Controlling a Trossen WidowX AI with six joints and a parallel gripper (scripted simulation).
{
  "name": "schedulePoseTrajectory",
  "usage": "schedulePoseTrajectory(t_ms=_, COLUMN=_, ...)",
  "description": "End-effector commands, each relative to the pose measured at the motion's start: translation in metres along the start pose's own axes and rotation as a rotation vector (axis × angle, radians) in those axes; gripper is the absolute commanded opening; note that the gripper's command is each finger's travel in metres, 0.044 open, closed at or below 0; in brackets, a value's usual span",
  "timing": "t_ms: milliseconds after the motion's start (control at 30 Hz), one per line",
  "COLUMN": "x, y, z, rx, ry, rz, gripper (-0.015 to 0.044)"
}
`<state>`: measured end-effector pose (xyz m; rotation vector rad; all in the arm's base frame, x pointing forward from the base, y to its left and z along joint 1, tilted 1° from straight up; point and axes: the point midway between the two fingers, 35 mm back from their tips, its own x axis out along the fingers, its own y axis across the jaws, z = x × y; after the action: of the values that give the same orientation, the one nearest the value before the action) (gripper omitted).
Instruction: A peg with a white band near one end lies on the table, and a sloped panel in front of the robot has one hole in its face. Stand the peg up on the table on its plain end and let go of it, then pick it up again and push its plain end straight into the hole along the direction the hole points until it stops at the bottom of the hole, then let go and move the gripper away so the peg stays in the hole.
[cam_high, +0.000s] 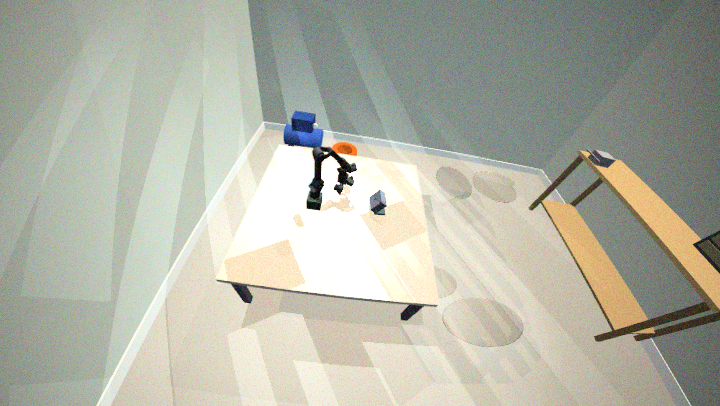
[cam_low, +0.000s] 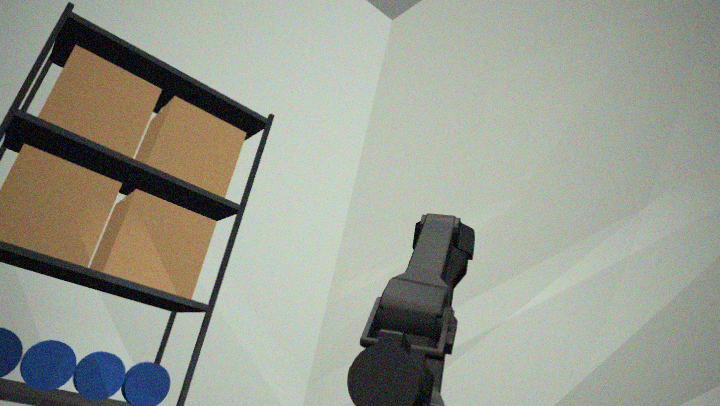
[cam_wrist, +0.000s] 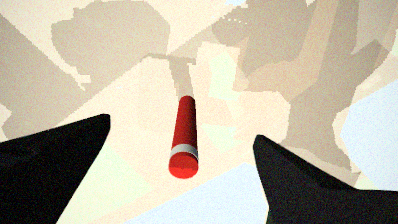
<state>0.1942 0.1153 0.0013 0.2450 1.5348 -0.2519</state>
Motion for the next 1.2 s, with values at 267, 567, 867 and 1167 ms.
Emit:
schedulePoseTrajectory(t_ms=267, x=0.009, y=-0.001, z=-0.001, rx=0.0, ry=0.001, rz=-0.001, gripper=0.0361)
schedulePoseTrajectory(t_ms=567, x=0.009, y=-0.001, z=-0.001, rx=0.0, ry=0.001, rz=-0.001, gripper=0.0125)
schedulePoseTrajectory(t_ms=867, x=0.009, y=-0.001, z=-0.001, rx=0.0, ry=0.001, rz=-0.001, gripper=0.0006)
schedulePoseTrajectory(t_ms=1167, x=-0.01, y=0.001, z=0.001, rx=-0.001, ry=0.001, rz=0.0, gripper=0.0)
